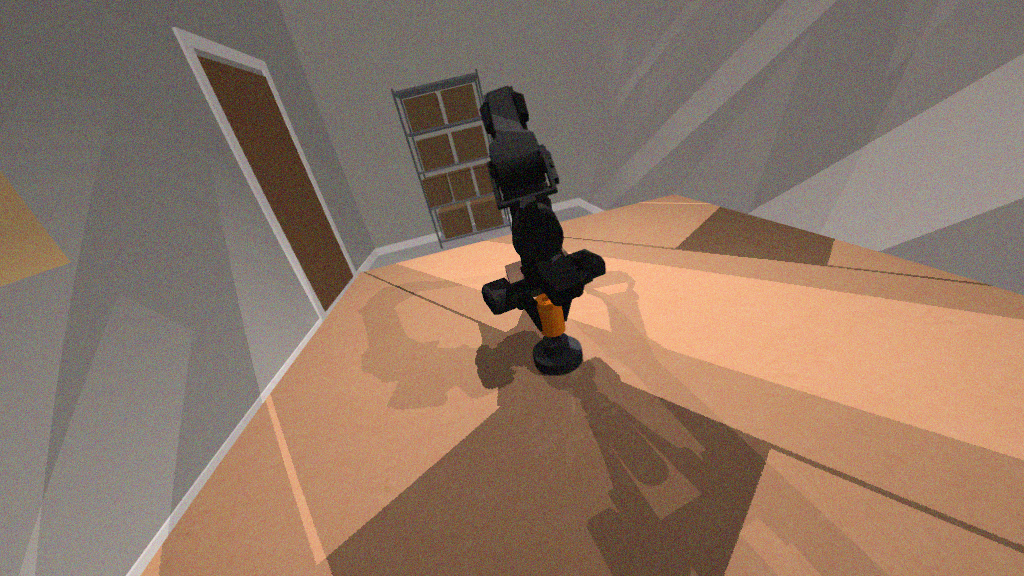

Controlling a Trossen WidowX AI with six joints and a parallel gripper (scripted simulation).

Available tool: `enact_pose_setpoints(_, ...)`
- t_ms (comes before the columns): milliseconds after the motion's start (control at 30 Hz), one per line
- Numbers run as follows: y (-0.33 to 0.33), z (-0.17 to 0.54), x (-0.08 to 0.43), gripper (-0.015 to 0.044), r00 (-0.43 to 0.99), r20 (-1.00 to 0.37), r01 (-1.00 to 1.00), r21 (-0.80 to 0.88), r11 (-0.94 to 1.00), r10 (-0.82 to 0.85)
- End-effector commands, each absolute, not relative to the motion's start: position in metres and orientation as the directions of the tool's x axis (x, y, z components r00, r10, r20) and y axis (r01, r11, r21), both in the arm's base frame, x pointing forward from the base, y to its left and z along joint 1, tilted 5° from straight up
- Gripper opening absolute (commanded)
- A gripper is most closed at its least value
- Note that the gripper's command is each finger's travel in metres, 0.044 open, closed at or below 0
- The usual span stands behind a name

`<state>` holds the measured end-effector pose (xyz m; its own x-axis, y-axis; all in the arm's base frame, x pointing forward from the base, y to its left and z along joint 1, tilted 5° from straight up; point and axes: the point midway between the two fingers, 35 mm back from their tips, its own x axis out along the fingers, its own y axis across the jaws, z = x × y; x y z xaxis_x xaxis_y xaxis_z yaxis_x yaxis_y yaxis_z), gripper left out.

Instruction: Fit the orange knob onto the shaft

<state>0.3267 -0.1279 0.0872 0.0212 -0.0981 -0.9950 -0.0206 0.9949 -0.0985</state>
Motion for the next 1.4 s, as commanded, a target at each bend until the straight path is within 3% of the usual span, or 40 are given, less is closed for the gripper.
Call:
enact_pose_setpoints(0, -0.1290, 0.0910, 0.3299, 0.0000, 0.031, -0.995, -0.022, -0.100, 0.995, -0.099)
enact_pose_setpoints(300, -0.1306, 0.0943, 0.3335, 0.0000, 0.031, -0.995, -0.229, -0.104, 0.968, -0.099)
enact_pose_setpoints(1367, -0.1278, 0.0878, 0.3271, 0.0000, 0.031, -0.995, -0.229, -0.103, 0.968, -0.099)
